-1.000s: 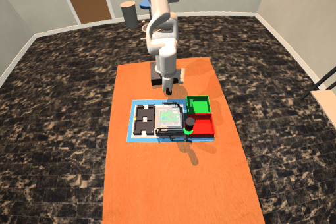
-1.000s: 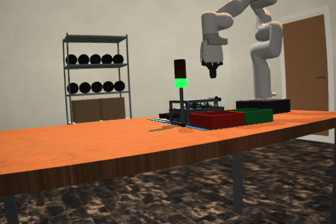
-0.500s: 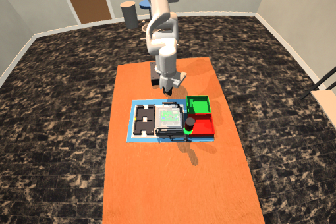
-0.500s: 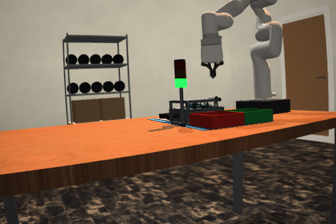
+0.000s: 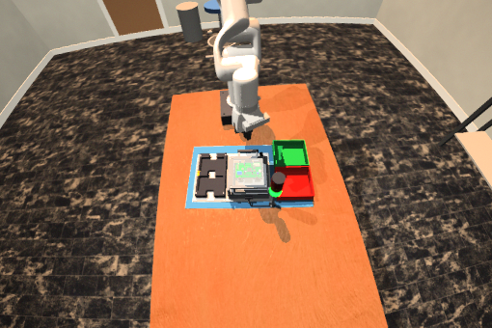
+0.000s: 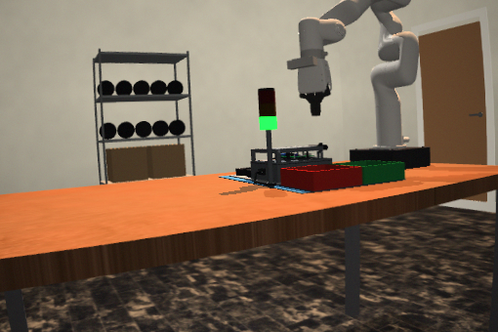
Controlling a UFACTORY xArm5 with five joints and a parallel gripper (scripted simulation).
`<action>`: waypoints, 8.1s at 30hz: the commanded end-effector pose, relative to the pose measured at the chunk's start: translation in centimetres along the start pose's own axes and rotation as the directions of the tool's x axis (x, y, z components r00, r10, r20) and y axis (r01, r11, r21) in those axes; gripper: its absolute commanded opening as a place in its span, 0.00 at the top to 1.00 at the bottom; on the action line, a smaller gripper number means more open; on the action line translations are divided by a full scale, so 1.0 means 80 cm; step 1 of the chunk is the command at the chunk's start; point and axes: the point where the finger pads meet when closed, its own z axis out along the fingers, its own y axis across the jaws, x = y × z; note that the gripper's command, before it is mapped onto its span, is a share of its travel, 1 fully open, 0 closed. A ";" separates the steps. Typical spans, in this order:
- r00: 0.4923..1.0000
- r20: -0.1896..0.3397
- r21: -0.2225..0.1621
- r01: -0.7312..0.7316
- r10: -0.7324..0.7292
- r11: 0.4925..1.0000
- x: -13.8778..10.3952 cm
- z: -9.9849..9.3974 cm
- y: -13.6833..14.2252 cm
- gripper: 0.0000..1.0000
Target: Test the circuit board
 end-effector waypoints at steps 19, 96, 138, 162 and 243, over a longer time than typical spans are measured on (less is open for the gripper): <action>0.893 -0.004 0.000 -0.450 0.450 0.893 0.001 -0.002 0.000 1.00; 0.885 -0.004 0.000 -0.466 0.466 0.885 0.013 -0.002 -0.022 1.00; 0.885 -0.004 0.000 -0.466 0.466 0.885 0.039 0.076 -0.070 1.00; 0.885 -0.004 0.000 -0.466 0.466 0.885 0.039 0.099 -0.070 1.00; 0.885 -0.004 0.000 -0.466 0.466 0.885 0.040 0.125 -0.070 1.00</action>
